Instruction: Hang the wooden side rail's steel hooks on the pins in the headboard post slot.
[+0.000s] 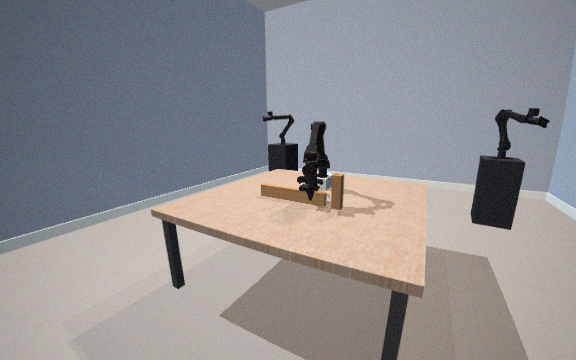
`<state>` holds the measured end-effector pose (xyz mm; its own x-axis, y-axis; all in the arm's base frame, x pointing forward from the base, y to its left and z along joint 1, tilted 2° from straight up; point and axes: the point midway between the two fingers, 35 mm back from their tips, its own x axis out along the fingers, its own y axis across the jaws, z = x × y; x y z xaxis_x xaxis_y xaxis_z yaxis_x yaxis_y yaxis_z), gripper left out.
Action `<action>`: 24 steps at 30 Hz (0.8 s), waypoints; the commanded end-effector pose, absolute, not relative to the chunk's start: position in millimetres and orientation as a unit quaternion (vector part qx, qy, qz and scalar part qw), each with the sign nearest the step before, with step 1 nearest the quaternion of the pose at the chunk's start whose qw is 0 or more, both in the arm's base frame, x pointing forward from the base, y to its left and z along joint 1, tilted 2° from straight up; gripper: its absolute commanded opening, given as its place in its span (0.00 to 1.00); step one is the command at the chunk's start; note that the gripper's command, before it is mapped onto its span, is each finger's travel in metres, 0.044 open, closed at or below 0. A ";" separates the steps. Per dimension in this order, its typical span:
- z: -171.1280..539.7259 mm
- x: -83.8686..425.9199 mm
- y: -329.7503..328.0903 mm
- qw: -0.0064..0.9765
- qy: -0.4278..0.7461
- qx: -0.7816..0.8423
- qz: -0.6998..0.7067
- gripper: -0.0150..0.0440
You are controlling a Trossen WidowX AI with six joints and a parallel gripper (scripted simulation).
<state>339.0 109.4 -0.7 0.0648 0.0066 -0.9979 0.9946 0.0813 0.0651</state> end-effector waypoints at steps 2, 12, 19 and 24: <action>-0.2 338.4 109.4 0.539 0.505 0.494 -0.459 0.25; 1.5 338.3 109.3 0.539 0.505 0.494 -0.459 0.25; 2.6 338.2 109.3 0.539 0.505 0.494 -0.459 0.25; 3.4 338.1 109.3 0.539 0.505 0.494 -0.459 0.25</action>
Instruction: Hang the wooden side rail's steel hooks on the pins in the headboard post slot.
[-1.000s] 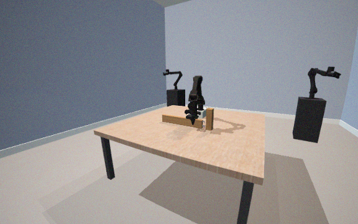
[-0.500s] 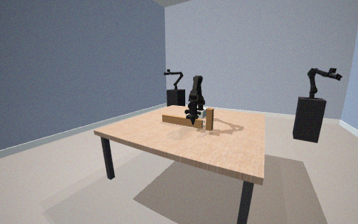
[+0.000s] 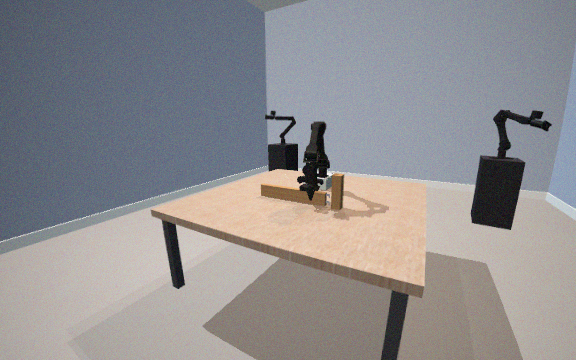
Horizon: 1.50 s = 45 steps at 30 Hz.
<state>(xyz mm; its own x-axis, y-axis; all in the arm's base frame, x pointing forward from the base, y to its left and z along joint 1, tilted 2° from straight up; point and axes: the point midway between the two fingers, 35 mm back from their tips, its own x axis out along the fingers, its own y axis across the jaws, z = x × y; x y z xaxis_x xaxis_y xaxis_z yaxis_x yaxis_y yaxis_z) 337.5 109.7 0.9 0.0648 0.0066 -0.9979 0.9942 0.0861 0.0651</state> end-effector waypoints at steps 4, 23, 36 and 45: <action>4.1 338.1 109.3 0.539 0.505 0.494 -0.459 0.25; 7.3 337.9 109.3 0.539 0.505 0.494 -0.459 0.25; 9.4 337.8 109.3 0.539 0.505 0.494 -0.459 0.25; 10.9 337.7 109.3 0.539 0.505 0.494 -0.459 0.25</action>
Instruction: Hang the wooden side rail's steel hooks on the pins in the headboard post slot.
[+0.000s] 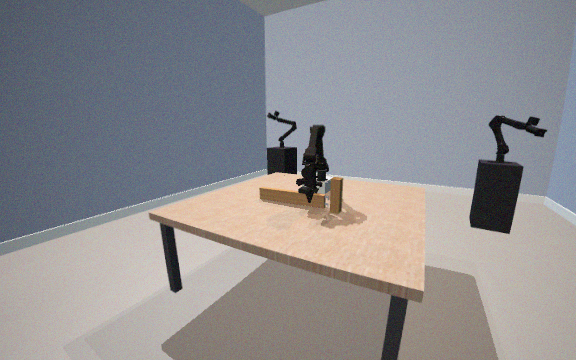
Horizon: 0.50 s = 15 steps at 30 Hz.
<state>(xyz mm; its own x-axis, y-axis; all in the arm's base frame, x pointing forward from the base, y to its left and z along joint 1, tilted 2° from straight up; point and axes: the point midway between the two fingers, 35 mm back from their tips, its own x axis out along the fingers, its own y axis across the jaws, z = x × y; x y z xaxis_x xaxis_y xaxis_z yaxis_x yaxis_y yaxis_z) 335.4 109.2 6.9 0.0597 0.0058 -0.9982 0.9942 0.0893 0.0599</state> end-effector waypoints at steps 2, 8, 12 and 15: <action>11.3 337.6 109.3 0.539 0.505 0.494 -0.459 0.25; 12.3 337.6 109.3 0.539 0.505 0.494 -0.459 0.25; 12.9 337.5 109.3 0.539 0.505 0.494 -0.459 0.25; 13.4 337.5 109.3 0.539 0.505 0.494 -0.459 0.25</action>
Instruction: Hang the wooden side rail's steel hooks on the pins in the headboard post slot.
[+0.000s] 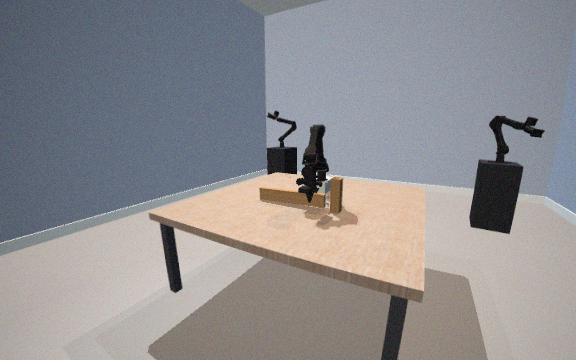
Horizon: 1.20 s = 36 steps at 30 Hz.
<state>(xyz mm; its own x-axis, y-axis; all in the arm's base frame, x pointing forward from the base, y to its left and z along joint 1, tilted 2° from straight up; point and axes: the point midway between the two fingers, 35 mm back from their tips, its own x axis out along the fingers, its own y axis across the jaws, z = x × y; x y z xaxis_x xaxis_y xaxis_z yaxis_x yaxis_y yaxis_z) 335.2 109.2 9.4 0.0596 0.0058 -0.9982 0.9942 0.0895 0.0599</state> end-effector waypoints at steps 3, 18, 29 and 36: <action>13.9 337.5 109.3 0.539 0.505 0.494 -0.459 0.25; 16.4 337.3 109.3 0.539 0.505 0.494 -0.459 0.25; 18.3 337.2 109.3 0.539 0.505 0.494 -0.459 0.25; 19.4 337.1 109.3 0.539 0.505 0.494 -0.459 0.25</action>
<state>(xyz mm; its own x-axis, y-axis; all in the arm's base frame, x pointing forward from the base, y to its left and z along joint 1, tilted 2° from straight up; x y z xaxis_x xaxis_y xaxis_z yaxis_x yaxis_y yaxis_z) 334.7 109.2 15.3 0.0590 0.0056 -0.9982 0.9942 0.0898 0.0592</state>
